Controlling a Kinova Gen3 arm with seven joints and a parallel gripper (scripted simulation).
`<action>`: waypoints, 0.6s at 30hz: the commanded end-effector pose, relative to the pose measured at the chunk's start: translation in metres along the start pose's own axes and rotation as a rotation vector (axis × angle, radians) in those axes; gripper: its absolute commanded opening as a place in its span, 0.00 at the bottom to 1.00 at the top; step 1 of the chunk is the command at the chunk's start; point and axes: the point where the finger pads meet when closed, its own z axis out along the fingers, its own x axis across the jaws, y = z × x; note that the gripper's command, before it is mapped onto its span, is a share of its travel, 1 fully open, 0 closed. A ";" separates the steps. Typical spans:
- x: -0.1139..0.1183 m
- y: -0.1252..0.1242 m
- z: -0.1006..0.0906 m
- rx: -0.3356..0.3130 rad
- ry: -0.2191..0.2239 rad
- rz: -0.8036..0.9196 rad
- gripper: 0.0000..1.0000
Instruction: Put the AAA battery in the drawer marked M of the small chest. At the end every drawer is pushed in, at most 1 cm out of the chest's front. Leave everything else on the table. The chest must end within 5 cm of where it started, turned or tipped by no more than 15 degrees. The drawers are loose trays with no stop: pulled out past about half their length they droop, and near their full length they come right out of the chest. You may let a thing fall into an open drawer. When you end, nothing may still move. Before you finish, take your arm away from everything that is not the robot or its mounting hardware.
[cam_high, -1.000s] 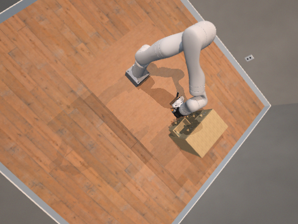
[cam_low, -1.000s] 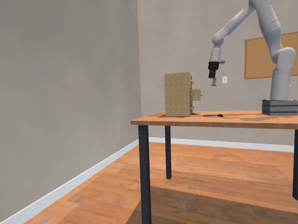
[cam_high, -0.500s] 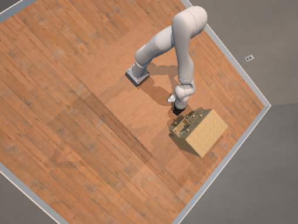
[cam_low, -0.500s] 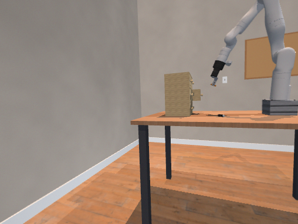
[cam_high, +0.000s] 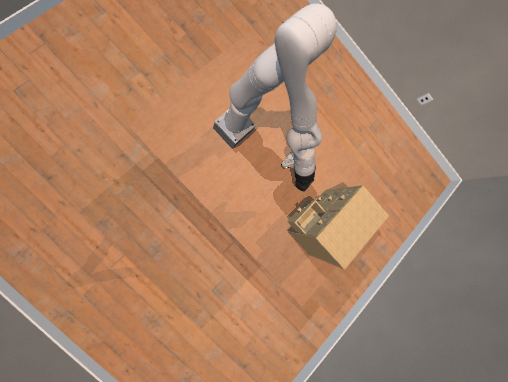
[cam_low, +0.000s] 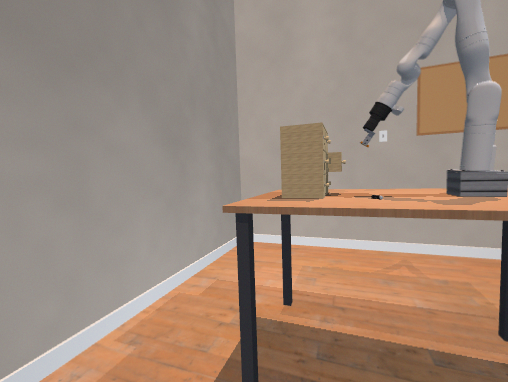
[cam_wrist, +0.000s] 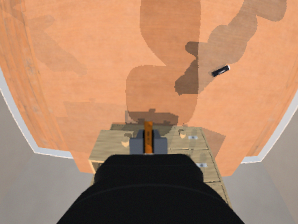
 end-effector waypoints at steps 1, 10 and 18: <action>-0.020 -0.005 -0.003 -0.056 0.006 0.047 0.24; -0.025 -0.010 -0.002 -0.133 -0.005 0.044 0.24; -0.023 -0.011 -0.003 -0.163 0.003 0.045 0.24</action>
